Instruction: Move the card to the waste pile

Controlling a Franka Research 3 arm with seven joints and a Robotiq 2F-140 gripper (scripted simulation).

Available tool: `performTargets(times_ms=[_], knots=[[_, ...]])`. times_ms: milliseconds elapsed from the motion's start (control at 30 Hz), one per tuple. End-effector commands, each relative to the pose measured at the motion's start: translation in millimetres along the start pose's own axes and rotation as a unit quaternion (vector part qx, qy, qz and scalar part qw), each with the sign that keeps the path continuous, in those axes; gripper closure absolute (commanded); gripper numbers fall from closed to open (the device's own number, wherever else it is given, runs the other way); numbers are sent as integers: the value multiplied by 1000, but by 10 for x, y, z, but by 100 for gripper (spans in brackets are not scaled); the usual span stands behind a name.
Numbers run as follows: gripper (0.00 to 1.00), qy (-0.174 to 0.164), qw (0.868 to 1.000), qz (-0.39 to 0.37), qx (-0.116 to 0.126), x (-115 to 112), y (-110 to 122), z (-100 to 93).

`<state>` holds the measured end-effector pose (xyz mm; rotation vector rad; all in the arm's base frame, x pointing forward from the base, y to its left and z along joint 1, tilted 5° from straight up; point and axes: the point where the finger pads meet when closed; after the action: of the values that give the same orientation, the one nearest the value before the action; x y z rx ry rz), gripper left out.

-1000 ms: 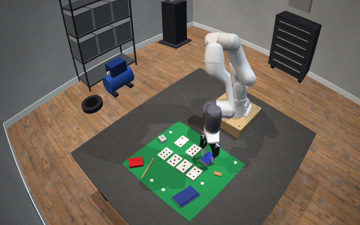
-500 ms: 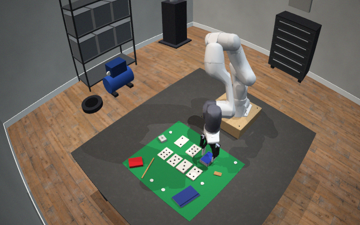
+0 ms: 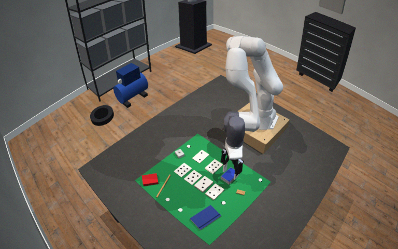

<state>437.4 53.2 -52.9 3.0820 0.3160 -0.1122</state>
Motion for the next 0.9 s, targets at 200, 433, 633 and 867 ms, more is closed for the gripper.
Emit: performTargets(times_ms=[200, 433, 633, 867], knots=[[50, 2, 1000, 0, 0, 16, -8, 1], [50, 2, 1000, 0, 0, 16, -8, 1], [50, 2, 1000, 0, 0, 16, -8, 1], [57, 2, 1000, 0, 0, 16, -8, 1]])
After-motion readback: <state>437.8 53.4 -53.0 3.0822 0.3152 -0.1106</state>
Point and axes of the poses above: the point where the finger pads meet when closed, its own z axis out along the fingers, its own y axis across the jaws, x = y × z, and after that the axes turned 15 degrees about -z, right-handed
